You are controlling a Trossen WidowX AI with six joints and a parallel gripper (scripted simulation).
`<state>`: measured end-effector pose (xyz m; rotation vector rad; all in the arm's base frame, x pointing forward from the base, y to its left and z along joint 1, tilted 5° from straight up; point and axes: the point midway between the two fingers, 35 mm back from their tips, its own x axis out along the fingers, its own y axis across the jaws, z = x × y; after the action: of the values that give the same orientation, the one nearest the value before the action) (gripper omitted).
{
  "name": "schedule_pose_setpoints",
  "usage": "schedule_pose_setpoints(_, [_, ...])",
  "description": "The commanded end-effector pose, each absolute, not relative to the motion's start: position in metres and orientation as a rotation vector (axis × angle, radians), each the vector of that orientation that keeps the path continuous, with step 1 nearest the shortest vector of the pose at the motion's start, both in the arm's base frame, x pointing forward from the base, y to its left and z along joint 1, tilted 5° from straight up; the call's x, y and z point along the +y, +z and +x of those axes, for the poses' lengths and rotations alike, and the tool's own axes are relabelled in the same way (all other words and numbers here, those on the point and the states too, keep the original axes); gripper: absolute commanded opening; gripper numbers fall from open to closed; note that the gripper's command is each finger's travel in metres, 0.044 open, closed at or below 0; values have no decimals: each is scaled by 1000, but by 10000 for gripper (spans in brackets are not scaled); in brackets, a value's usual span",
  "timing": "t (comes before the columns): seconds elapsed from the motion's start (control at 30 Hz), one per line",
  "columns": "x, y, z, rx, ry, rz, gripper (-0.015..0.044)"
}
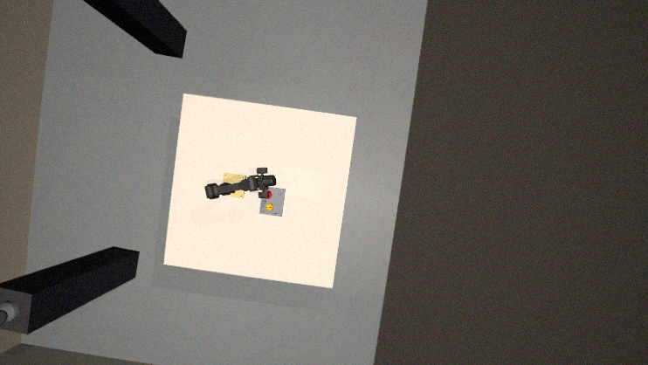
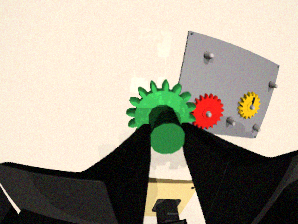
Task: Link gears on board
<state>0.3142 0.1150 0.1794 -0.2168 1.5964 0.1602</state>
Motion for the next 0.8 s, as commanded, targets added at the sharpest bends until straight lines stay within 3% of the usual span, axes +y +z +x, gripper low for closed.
schedule_pose_setpoints(0.0, [104, 177, 315, 1595, 154, -217, 0])
schedule_pose_setpoints(0.77, [50, 155, 314, 1594, 151, -221, 0])
